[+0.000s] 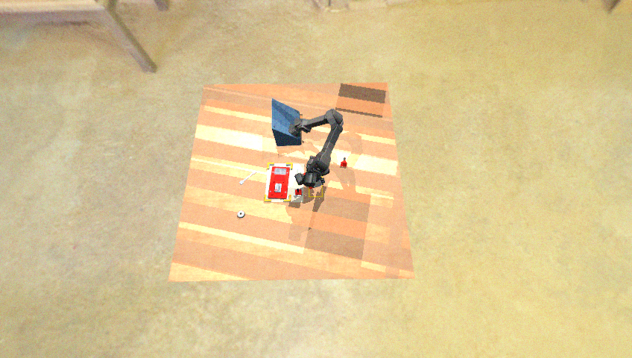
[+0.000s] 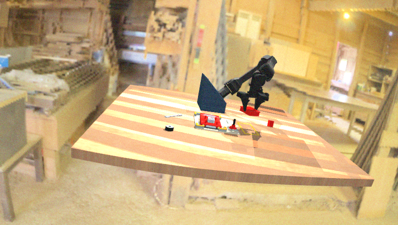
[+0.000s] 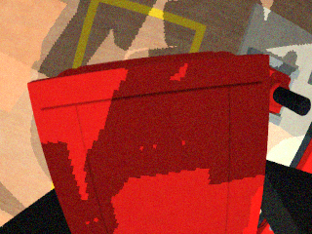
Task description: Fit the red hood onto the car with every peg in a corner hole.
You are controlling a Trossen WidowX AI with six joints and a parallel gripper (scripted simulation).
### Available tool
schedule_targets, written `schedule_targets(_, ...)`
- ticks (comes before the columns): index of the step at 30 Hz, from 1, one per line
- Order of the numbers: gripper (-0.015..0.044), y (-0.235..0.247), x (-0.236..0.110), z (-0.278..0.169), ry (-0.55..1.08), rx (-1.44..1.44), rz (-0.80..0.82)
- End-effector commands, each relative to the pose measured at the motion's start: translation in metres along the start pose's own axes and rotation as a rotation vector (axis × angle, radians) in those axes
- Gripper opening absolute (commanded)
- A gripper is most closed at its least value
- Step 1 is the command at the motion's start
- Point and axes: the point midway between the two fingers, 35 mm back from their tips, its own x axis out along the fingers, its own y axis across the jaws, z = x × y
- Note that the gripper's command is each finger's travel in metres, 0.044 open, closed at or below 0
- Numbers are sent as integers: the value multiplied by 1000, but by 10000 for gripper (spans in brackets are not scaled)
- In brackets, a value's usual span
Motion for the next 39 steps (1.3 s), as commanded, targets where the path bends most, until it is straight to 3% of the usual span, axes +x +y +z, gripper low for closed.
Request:
schedule_targets(1,0,-20,-4,2,-7,47,-18)
schedule_targets(39,0,-162,-7,-40,-8,382,-11)
